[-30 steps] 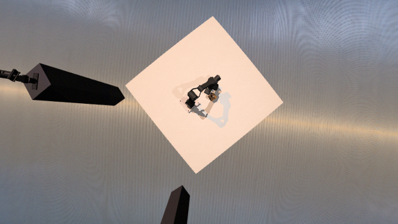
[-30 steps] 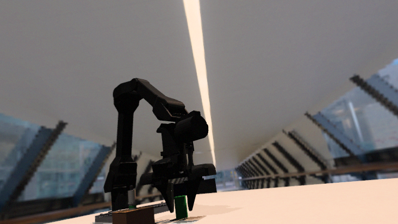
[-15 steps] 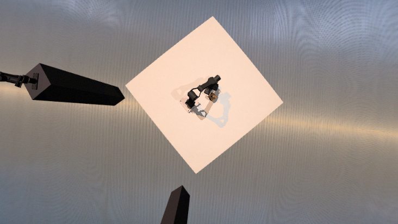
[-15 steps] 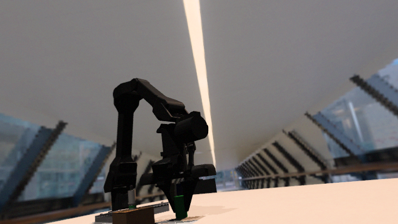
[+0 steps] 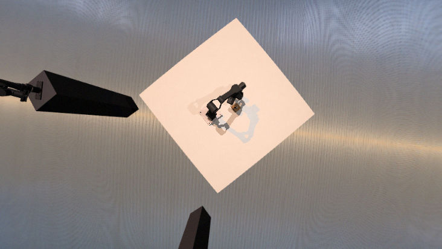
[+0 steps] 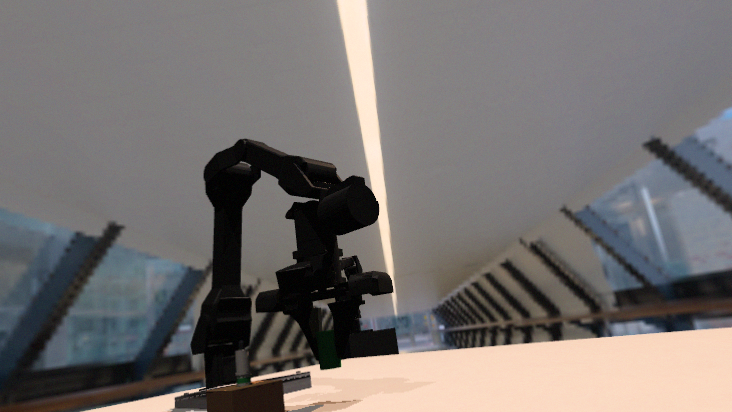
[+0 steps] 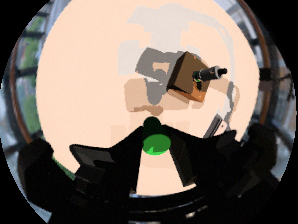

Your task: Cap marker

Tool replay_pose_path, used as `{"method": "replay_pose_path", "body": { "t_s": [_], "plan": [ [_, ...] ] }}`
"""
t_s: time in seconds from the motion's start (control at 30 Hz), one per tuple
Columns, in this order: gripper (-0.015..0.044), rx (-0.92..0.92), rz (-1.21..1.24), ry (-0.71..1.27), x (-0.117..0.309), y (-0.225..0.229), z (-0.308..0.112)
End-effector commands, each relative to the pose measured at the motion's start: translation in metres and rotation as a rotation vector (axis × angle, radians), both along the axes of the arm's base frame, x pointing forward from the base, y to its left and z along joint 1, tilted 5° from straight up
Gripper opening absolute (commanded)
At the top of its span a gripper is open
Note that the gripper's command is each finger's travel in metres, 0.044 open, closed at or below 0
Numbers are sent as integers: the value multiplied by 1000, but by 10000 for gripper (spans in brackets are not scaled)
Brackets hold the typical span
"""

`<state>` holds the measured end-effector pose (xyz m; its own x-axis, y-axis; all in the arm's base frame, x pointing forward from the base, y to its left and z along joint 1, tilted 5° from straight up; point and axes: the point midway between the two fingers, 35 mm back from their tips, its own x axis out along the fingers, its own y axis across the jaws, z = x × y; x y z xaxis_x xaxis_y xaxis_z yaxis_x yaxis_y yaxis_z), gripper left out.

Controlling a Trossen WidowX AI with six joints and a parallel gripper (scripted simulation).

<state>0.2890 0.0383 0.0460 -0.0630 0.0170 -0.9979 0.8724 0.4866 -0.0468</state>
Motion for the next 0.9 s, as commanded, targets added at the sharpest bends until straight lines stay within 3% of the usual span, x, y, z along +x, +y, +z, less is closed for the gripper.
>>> {"method": "replay_pose_path", "body": {
  "t_s": [0.0,0.87],
  "plan": [
    [0,3,0,-5,1,0,13],
    [0,-3,0,-5,-10,-66,49]
  ]
}}
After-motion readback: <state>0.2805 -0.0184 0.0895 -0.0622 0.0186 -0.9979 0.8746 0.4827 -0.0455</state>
